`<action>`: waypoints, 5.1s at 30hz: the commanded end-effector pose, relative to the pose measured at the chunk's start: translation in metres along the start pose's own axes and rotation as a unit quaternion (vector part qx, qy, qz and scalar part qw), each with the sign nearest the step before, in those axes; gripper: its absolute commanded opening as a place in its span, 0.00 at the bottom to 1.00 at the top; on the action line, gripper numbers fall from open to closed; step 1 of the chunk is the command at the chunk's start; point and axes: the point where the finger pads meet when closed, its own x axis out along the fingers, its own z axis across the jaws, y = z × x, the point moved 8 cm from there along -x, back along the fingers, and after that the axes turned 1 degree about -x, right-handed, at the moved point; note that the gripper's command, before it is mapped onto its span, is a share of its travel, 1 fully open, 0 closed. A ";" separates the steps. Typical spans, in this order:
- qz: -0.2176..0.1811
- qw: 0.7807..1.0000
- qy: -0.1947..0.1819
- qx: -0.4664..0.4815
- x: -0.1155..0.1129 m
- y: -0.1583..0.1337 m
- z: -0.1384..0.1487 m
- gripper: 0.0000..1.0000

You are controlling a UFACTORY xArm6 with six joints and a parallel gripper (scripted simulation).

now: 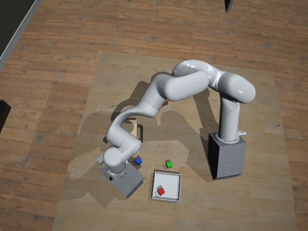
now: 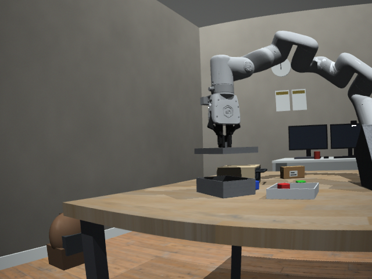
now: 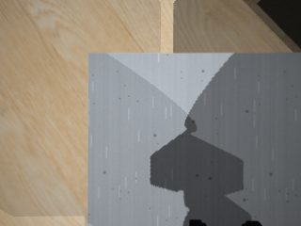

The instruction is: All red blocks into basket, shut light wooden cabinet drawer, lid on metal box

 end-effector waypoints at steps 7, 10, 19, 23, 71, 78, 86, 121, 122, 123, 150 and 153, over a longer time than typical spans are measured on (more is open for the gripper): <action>0.001 1.000 0.003 0.001 0.011 0.001 -0.001 0.00; 0.001 1.000 0.003 0.001 0.018 0.001 -0.001 0.00; 0.001 1.000 0.003 0.001 0.036 0.001 -0.001 0.00; 0.001 1.000 0.003 0.001 0.041 0.001 -0.001 0.00; 0.001 1.000 0.003 0.001 0.051 0.002 -0.002 0.00; 0.001 1.000 0.003 0.001 0.051 0.002 -0.003 0.00; 0.001 1.000 0.003 0.001 0.051 0.002 -0.003 0.00; 0.001 1.000 0.003 0.001 0.056 0.002 -0.003 0.00; 0.001 1.000 0.003 0.001 0.057 0.002 -0.003 0.00; 0.001 1.000 0.003 0.001 0.057 0.002 -0.003 0.00; 0.001 1.000 0.003 0.001 0.071 0.002 -0.003 0.00; 0.001 1.000 0.003 0.001 0.073 0.002 -0.003 0.00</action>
